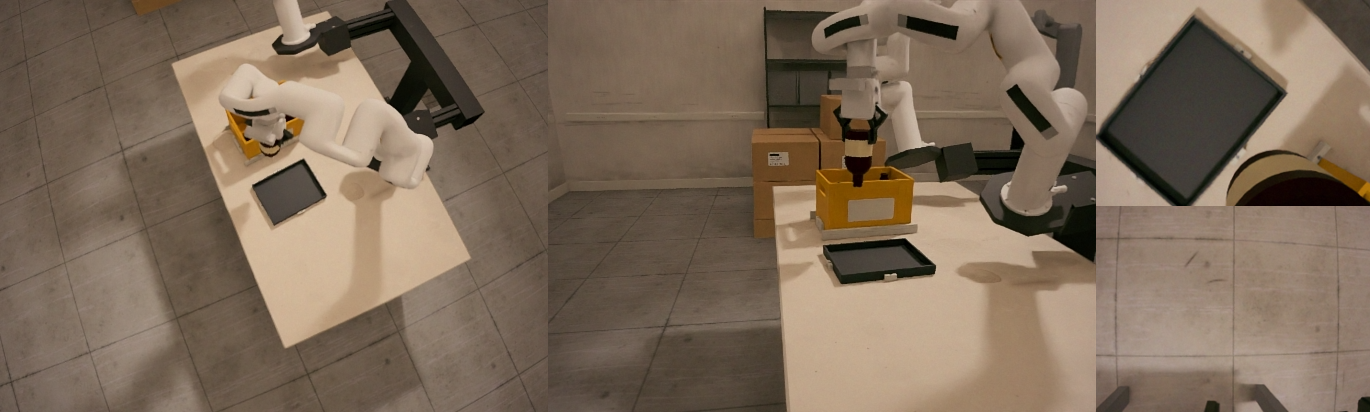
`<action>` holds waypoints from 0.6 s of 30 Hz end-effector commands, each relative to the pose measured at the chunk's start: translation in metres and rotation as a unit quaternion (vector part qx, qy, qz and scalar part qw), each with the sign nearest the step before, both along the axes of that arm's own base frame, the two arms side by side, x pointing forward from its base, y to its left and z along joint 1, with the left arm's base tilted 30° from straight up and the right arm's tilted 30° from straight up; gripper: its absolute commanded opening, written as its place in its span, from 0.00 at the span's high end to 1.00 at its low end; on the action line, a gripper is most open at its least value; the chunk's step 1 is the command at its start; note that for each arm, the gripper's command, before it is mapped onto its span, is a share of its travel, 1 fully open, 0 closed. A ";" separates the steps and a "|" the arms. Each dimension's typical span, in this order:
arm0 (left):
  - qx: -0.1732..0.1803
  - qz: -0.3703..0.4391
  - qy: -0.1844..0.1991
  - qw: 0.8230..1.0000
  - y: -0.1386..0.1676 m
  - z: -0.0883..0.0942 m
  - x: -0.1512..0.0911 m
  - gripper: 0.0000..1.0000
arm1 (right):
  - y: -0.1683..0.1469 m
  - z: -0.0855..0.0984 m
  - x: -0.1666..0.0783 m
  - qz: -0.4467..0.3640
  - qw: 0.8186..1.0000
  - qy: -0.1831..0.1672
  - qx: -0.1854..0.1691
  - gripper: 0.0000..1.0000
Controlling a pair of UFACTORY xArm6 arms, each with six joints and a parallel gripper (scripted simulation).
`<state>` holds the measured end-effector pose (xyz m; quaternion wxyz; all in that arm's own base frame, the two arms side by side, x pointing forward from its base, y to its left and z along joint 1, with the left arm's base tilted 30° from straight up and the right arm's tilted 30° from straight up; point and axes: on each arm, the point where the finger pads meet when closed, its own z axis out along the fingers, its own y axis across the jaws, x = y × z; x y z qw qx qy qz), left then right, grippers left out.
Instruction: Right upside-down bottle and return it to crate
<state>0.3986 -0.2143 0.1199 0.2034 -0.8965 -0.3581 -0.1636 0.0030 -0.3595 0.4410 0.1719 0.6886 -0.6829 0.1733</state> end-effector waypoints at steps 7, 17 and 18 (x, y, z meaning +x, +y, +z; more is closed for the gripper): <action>0.012 -0.109 0.060 0.992 0.034 0.023 0.018 0.24 | 0.000 0.002 0.000 0.000 1.000 0.000 -0.002 0.00; 0.026 -0.187 0.103 0.977 0.058 0.038 0.030 0.24 | 0.000 0.002 0.000 0.000 1.000 0.000 -0.002 0.00; 0.027 -0.194 0.107 0.975 0.062 0.041 0.032 0.24 | 0.000 0.002 0.000 0.000 1.000 0.000 -0.002 0.00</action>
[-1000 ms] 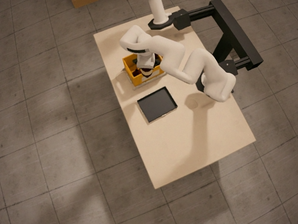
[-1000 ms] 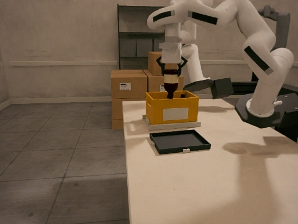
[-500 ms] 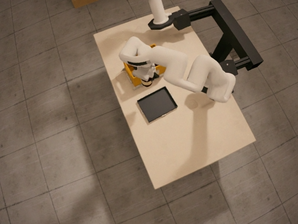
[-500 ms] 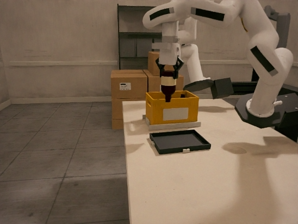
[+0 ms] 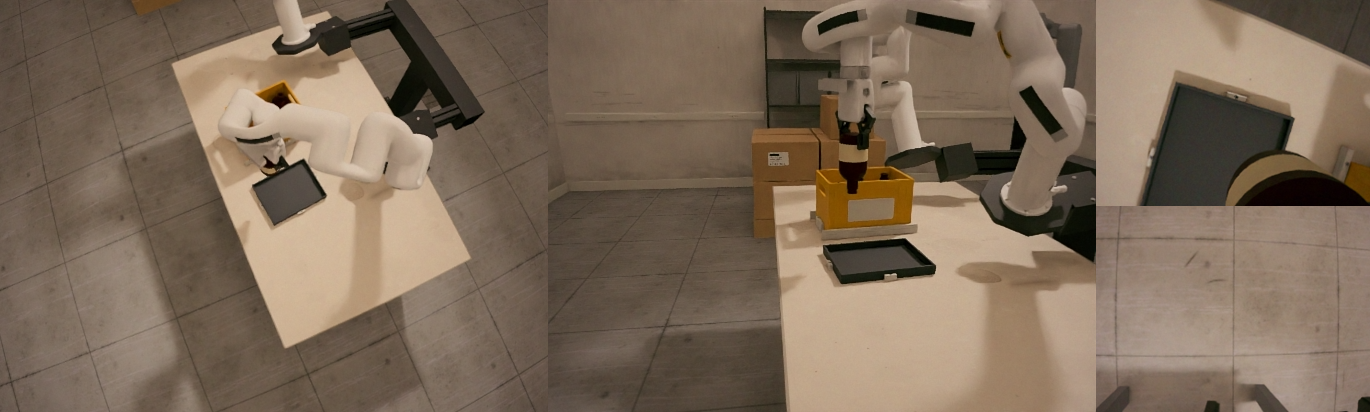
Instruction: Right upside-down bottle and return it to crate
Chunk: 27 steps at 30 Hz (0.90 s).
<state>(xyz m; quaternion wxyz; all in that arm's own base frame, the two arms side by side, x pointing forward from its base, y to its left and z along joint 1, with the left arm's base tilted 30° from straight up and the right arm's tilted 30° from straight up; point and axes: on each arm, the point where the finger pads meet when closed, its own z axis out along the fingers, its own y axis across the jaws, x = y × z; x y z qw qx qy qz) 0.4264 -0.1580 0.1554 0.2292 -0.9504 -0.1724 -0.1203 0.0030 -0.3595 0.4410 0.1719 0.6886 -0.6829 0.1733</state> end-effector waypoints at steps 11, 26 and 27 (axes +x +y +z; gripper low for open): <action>0.012 -0.093 0.052 0.994 0.029 0.020 0.015 0.24 | 0.000 0.002 0.000 0.000 1.000 0.000 -0.002 0.00; 0.018 -0.127 0.071 0.989 0.039 0.026 0.020 0.24 | 0.000 0.002 0.000 0.000 1.000 0.000 -0.002 0.00; 0.018 -0.127 0.071 0.989 0.040 0.027 0.021 0.24 | 0.000 0.002 0.000 0.000 1.000 0.000 -0.002 0.00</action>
